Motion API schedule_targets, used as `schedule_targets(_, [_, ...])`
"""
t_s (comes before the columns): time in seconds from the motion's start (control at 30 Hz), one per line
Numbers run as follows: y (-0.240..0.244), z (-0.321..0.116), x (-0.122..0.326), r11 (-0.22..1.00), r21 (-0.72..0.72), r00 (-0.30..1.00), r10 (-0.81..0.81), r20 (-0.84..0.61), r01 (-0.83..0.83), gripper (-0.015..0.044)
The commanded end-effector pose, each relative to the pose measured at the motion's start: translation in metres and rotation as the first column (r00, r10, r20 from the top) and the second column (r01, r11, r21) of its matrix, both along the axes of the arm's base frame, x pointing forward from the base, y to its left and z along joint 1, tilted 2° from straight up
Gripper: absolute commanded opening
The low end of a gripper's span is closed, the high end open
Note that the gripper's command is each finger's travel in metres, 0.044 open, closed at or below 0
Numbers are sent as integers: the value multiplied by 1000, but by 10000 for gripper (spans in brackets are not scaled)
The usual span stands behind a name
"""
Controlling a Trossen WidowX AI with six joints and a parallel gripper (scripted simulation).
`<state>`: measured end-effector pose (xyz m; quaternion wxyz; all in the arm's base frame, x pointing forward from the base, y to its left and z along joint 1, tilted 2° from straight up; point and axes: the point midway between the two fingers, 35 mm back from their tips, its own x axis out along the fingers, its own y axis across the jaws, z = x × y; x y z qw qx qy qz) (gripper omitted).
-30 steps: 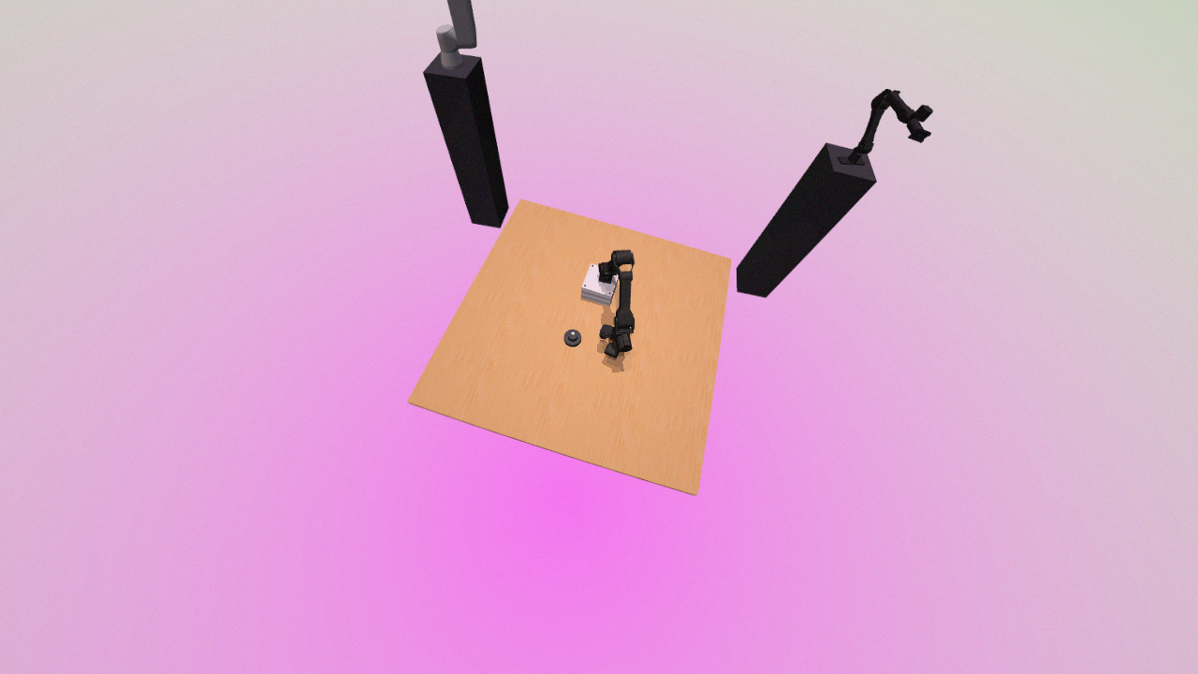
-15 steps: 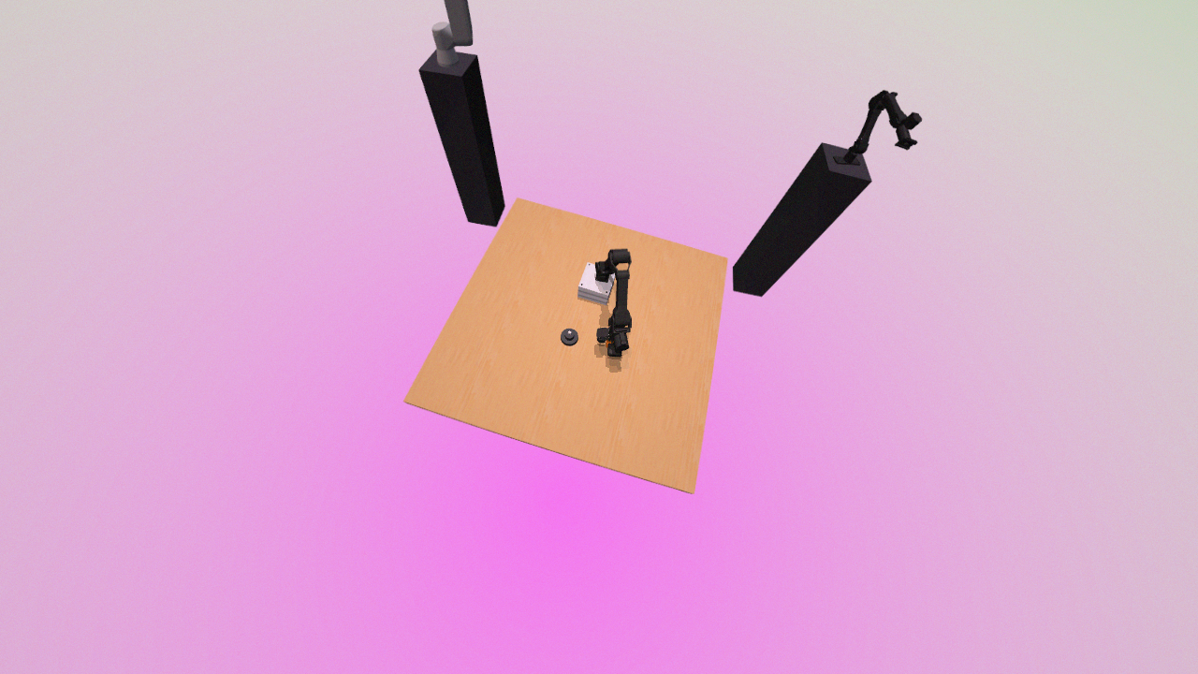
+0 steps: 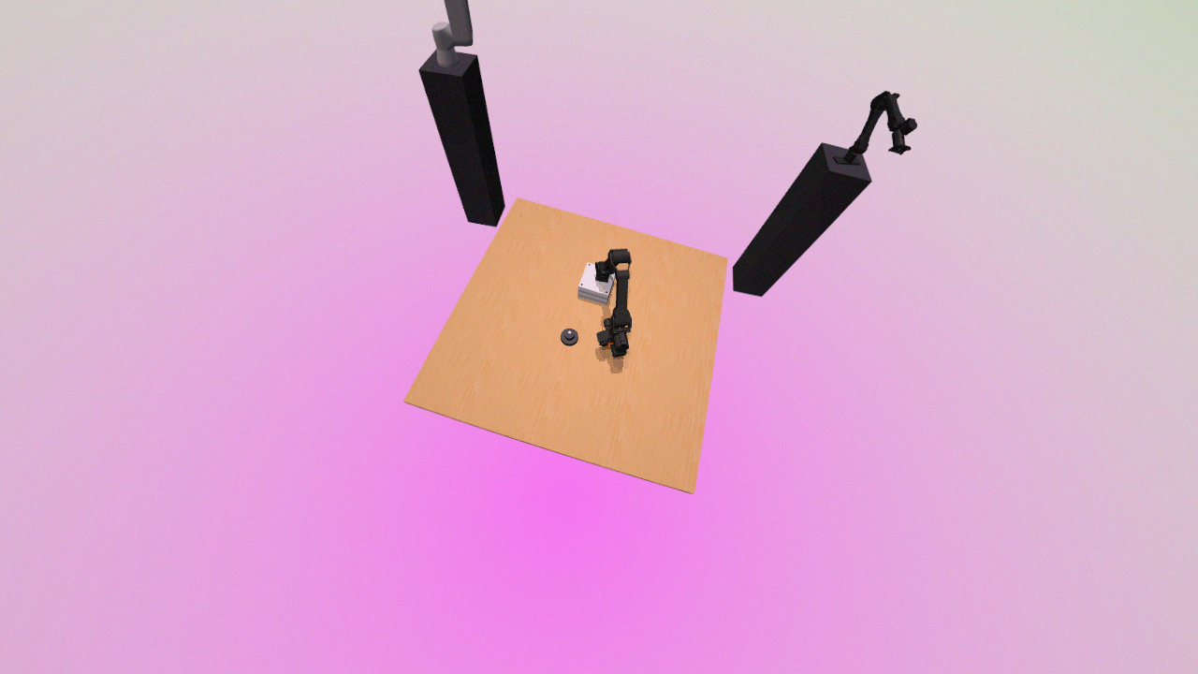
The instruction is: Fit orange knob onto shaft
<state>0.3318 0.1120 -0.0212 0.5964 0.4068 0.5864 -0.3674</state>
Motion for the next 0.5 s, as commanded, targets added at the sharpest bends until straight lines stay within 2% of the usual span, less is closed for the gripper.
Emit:
schedule_targets(0.0, [0, 1, 0, 996, -5, 996, 93, 4, -93, 179])
schedule_targets(0.47, [0, 1, 0, 857, -29, 857, 516, 14, -515, 179])
